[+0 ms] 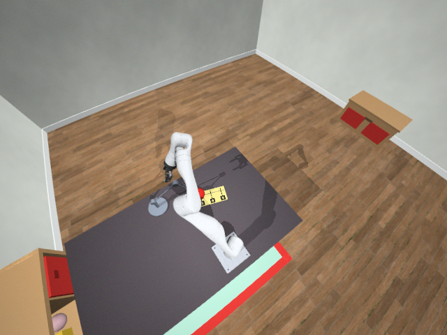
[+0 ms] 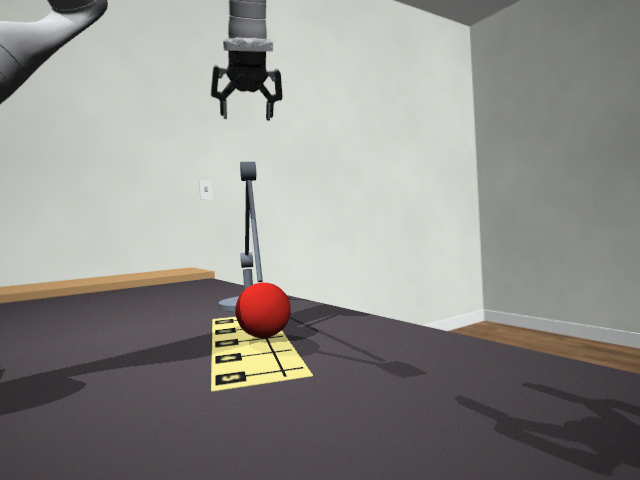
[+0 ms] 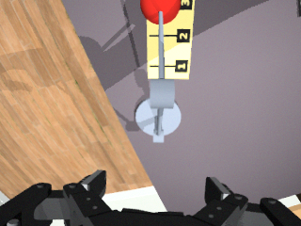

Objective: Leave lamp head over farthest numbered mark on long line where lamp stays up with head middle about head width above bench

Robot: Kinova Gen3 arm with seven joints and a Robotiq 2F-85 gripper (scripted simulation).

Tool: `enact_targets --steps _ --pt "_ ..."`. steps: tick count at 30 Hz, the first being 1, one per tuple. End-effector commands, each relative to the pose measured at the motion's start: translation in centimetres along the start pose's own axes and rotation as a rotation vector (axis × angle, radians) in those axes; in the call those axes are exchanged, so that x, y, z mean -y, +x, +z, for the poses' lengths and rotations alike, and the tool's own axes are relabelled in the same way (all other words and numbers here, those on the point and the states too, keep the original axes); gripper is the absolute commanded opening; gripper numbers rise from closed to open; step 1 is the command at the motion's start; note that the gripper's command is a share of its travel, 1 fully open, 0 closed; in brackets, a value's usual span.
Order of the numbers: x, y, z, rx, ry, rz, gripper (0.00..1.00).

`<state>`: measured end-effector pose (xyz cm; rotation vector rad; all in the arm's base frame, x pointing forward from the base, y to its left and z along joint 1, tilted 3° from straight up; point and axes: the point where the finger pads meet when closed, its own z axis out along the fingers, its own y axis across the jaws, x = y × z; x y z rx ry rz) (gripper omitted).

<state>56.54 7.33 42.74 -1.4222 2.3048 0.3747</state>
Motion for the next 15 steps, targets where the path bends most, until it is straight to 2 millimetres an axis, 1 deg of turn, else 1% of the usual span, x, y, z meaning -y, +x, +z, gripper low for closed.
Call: enact_targets --steps 1,15 --pt "0.04 -0.41 0.17 -0.043 0.002 -0.017 1.0" --pt "0.02 -0.25 -0.09 -0.252 0.015 -0.017 1.0"
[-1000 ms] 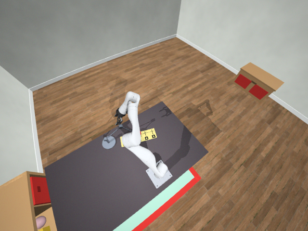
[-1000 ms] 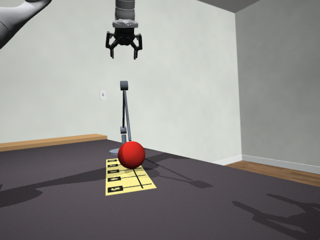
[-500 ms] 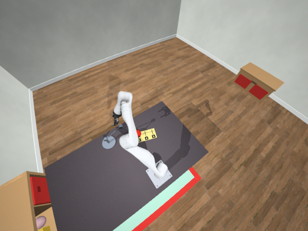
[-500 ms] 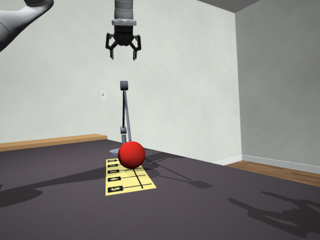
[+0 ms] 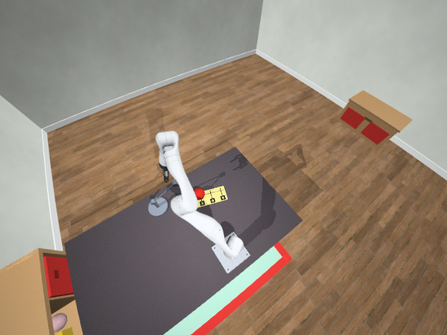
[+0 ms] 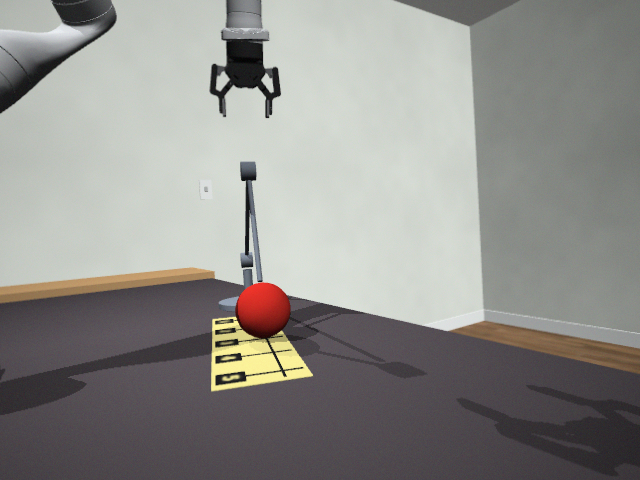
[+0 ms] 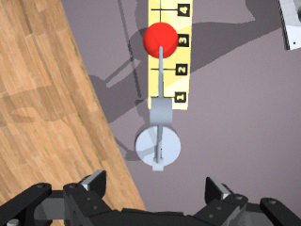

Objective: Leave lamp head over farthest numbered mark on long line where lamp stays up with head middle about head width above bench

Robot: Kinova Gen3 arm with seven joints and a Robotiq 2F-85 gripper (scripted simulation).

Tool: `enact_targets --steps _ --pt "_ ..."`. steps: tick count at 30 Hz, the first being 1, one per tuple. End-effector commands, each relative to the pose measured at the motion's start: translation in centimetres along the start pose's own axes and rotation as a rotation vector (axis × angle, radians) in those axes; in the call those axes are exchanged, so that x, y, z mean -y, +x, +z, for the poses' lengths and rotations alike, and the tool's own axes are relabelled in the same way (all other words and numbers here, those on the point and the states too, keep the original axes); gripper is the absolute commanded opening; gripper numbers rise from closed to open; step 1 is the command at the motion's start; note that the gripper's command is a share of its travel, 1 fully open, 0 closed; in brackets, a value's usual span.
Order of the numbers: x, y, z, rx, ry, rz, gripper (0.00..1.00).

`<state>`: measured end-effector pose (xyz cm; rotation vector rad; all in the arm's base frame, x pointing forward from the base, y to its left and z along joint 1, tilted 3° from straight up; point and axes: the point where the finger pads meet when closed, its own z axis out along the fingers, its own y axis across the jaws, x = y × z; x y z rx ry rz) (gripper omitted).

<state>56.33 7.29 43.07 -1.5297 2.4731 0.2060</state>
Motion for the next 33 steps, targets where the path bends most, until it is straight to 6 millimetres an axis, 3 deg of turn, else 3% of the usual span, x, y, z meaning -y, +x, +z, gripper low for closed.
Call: enact_targets --steps 1,27,33 --pt "0.2 -0.3 0.2 -0.046 0.003 -0.013 1.0" --pt "-0.2 -0.2 -0.3 -0.42 0.026 -0.016 1.0" --pt "-0.3 -0.3 2.2 -0.43 0.025 -0.02 1.0"
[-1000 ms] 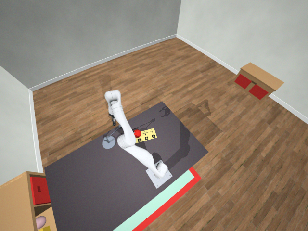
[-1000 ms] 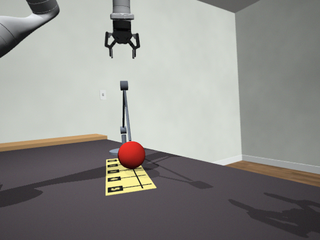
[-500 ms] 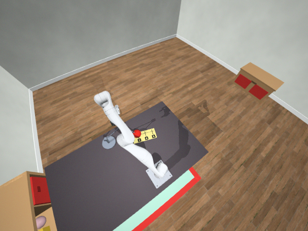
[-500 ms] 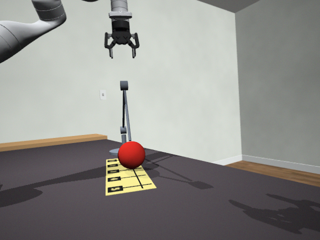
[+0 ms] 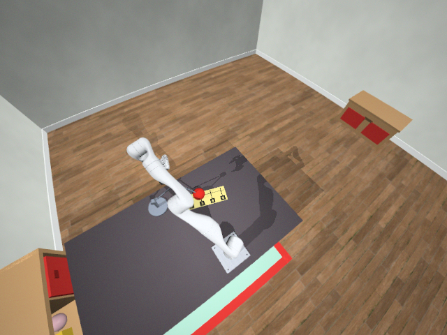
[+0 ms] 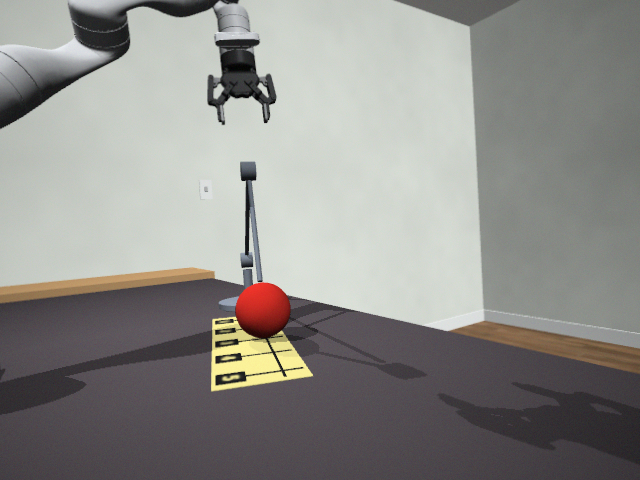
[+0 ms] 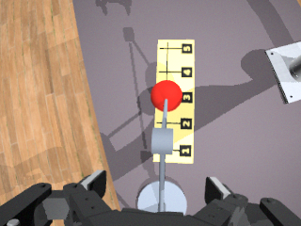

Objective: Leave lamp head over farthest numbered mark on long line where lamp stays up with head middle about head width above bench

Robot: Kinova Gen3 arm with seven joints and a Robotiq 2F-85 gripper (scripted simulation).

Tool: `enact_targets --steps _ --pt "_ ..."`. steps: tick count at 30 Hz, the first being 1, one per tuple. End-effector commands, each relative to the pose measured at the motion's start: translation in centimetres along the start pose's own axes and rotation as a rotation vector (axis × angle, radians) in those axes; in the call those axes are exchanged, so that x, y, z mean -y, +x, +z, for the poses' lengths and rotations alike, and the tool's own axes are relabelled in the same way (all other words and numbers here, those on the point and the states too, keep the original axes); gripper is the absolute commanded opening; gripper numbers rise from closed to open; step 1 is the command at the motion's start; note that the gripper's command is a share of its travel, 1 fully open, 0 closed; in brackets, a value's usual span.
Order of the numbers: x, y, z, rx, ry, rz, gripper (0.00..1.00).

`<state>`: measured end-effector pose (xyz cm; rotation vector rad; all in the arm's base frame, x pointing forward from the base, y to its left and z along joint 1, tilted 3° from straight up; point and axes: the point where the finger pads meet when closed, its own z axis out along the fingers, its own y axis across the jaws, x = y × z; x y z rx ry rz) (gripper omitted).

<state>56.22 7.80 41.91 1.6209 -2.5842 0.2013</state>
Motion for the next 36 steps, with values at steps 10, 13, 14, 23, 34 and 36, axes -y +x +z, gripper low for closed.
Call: enact_targets --steps 10,13,14,23,34,36 --pt "-0.4 -2.1 4.1 -0.038 -0.042 -0.015 1.0" --pt "-0.4 -2.1 4.6 -0.037 -0.041 -0.014 1.0" --pt "-0.4 -2.1 4.8 -0.037 -0.041 -0.014 1.0" --pt "-0.3 -2.2 7.1 -0.037 -0.039 -0.011 1.0" --pt "-0.3 -2.3 9.5 -0.037 -0.038 -0.009 1.0" --pt "-0.3 -2.3 10.0 -0.038 -0.038 -0.009 1.0"
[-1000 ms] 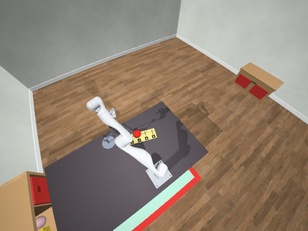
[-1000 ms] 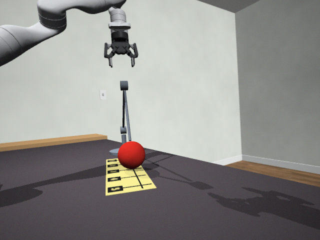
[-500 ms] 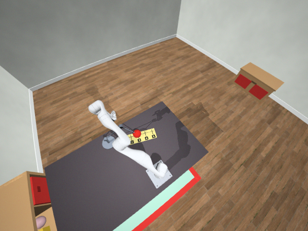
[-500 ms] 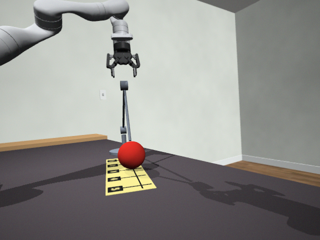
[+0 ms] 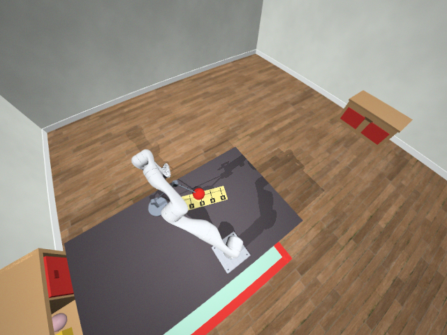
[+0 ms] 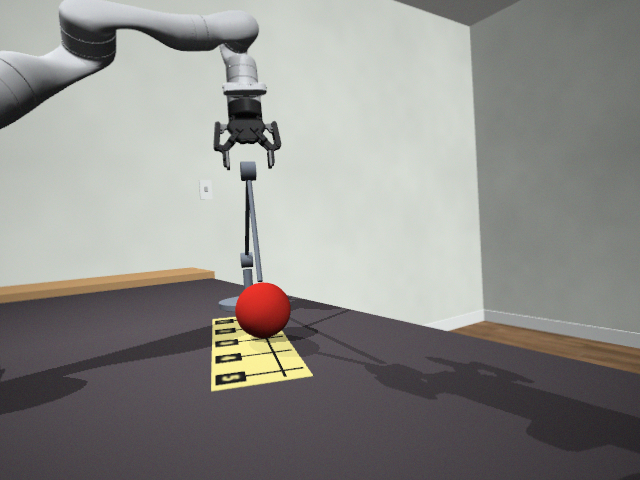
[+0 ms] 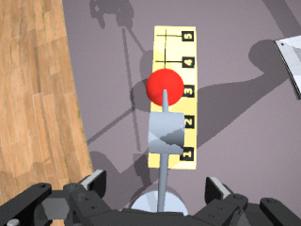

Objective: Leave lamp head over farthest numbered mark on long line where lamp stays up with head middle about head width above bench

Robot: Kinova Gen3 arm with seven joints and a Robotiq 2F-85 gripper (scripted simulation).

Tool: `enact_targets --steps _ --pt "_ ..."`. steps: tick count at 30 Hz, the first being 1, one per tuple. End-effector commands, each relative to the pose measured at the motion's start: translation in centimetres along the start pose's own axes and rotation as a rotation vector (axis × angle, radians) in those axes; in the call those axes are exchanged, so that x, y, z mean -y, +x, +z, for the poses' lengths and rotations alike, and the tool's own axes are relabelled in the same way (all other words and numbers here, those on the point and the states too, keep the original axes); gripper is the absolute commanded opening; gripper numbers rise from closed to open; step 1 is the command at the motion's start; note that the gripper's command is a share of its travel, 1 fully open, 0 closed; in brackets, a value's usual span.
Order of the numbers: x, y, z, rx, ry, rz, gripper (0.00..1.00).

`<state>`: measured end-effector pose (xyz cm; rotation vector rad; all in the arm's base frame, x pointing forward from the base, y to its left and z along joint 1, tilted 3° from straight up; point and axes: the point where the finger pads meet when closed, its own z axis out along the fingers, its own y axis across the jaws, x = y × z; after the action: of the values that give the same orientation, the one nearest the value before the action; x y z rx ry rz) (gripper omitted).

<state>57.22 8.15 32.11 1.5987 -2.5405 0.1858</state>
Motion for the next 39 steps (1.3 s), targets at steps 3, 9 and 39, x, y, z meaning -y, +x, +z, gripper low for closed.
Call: enact_targets --steps 3,9,39 --pt "-0.3 -0.3 1.2 -0.001 -0.005 -0.002 1.0" --pt "-0.3 -0.4 2.3 -0.001 -0.005 -0.002 1.0" --pt "-0.7 -1.3 6.3 0.0 -0.008 -0.008 1.0"
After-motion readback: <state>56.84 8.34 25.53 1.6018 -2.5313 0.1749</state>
